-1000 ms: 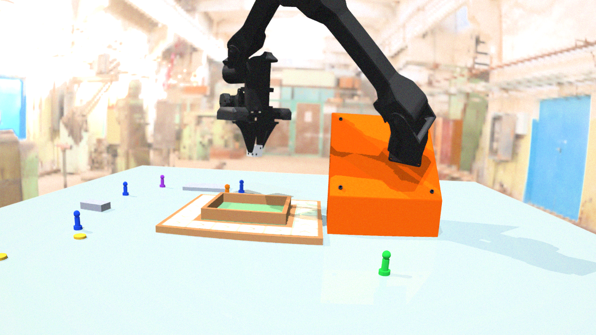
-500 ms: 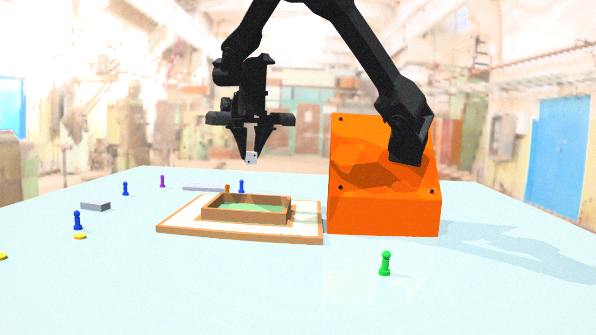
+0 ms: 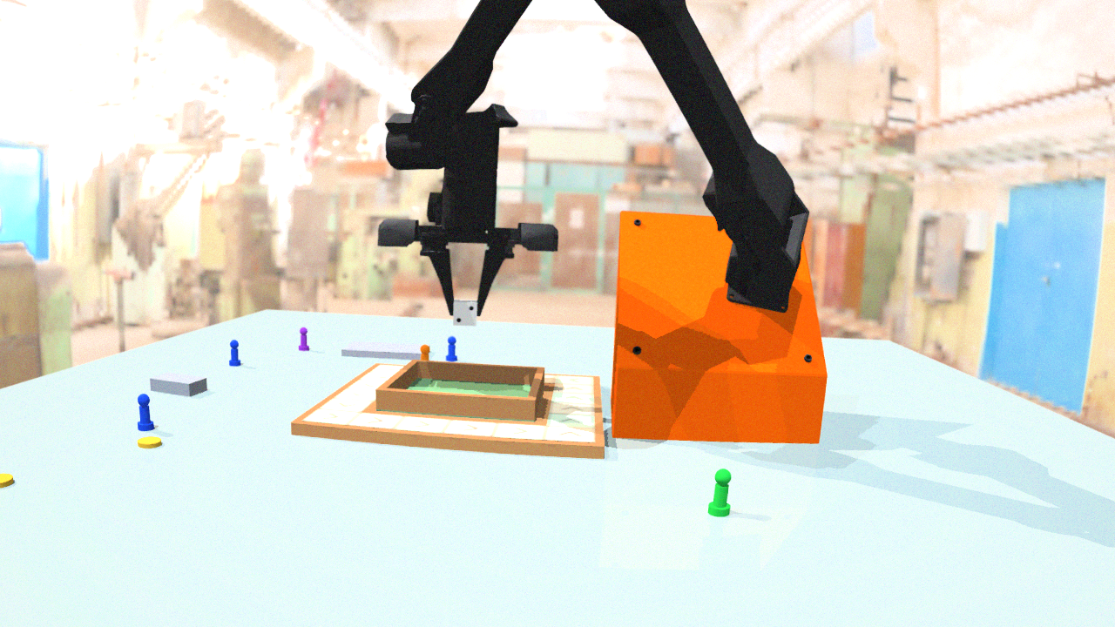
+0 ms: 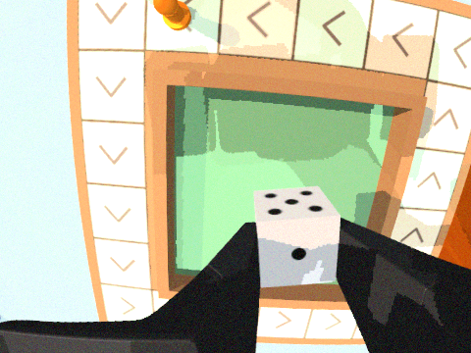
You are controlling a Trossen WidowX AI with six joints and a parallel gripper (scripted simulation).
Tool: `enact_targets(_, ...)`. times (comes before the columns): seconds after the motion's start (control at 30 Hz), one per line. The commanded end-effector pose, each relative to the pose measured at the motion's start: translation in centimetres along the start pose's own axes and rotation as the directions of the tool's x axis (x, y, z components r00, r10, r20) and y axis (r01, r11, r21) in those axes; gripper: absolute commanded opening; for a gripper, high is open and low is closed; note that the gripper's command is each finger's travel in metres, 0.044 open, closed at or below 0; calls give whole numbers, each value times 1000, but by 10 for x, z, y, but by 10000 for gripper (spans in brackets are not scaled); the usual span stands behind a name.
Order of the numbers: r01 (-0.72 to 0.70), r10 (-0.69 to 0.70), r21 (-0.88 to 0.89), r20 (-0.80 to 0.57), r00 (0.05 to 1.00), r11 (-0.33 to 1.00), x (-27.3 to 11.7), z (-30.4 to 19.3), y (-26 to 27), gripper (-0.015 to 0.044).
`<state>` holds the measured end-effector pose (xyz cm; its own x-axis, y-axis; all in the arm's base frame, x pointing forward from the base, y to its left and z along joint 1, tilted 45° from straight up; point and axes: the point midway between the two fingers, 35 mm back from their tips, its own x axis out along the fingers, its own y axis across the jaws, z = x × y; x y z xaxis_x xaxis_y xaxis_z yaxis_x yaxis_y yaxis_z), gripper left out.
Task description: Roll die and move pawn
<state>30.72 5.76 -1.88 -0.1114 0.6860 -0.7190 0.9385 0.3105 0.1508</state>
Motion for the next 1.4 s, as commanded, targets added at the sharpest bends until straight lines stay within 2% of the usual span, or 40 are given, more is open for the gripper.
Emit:
enact_targets(0.0, 2, -1, 105, -11, 1000, 994, 4, -14, -2, 0)
enact_targets(0.1, 4, -1, 165, -15, 1000, 986, 7, -22, -3, 0)
enact_targets(0.3, 13, -14, 170, 3, 1000, 985, 8, -22, -4, 0)
enact_targets(0.67, 100, -160, 194, 323, 933, 976, 19, -19, -13, 0)
enact_targets(0.87, 89, -181, 201, 505, 844, 976, 21, -18, -14, 0)
enact_targets(1.1, 25, -145, 180, 693, 707, 983, 21, -18, -14, 0)
enact_targets(1.27, 5, -129, 170, 727, 674, 985, 19, -20, -12, 0)
enact_targets(1.37, 4, -128, 170, 728, 674, 985, -11, -38, -1, 0)
